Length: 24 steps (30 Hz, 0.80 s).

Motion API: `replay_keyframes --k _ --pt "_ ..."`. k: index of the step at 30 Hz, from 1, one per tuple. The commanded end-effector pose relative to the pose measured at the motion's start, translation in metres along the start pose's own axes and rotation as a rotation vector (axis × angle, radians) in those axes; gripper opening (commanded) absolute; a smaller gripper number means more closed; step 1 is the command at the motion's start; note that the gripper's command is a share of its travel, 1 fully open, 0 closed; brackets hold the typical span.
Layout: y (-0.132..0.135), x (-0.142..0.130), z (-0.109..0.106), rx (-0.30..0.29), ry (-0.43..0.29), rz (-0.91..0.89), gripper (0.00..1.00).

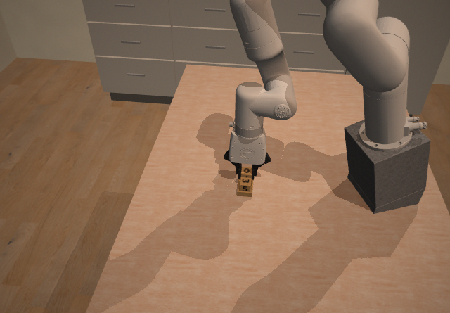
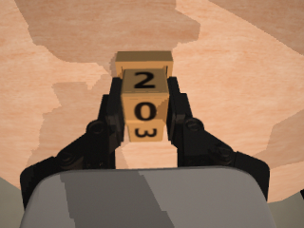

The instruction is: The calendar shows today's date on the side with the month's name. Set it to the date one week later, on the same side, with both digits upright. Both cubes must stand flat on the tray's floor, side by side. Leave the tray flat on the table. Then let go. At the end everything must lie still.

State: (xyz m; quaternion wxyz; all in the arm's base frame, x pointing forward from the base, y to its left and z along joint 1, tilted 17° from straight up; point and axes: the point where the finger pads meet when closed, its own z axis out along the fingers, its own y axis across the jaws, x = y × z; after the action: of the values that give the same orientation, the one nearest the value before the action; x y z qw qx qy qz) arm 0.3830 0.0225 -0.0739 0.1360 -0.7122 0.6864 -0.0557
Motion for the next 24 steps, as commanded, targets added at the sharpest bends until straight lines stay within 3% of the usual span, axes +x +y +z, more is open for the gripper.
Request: replay_keyframes --k 1,24 --pt "-0.0008 0.0003 0.0017 0.002 0.001 0.0 0.29" --pt "-0.0008 0.0003 0.0067 0.002 0.001 0.0 0.29"
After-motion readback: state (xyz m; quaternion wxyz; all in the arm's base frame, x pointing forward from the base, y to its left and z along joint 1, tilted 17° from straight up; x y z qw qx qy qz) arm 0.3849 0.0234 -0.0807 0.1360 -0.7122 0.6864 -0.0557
